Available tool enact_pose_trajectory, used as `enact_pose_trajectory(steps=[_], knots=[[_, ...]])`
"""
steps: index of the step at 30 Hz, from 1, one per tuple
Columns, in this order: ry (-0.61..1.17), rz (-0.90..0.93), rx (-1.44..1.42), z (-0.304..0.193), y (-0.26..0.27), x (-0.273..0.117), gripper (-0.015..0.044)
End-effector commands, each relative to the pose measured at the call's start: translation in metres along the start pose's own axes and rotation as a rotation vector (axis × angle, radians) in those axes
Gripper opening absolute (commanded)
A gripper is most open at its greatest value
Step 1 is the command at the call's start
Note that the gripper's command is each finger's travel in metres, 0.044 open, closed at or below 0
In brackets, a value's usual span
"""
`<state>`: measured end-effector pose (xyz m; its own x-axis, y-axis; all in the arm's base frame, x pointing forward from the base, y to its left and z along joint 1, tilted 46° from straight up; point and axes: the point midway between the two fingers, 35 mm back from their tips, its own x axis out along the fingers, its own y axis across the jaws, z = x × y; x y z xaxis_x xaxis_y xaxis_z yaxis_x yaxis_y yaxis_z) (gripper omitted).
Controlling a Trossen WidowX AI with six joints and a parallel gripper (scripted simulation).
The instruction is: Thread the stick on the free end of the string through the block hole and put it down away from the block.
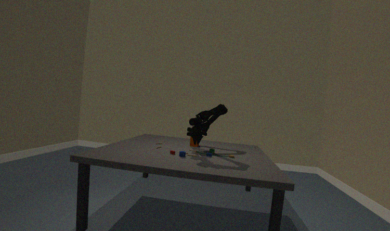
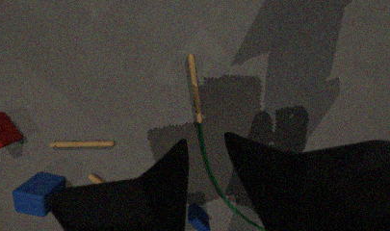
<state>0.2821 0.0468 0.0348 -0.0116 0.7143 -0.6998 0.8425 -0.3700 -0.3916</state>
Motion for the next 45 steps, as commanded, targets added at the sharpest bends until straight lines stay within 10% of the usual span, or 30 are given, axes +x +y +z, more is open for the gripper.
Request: enact_pose_trajectory(steps=[1,45], knots=[[-0.004,0.002,0.006,0.001,0.001,0.0,0.0121],[-0.002,0.0,0.006,0.001,0.001,0.06,0.0121]])
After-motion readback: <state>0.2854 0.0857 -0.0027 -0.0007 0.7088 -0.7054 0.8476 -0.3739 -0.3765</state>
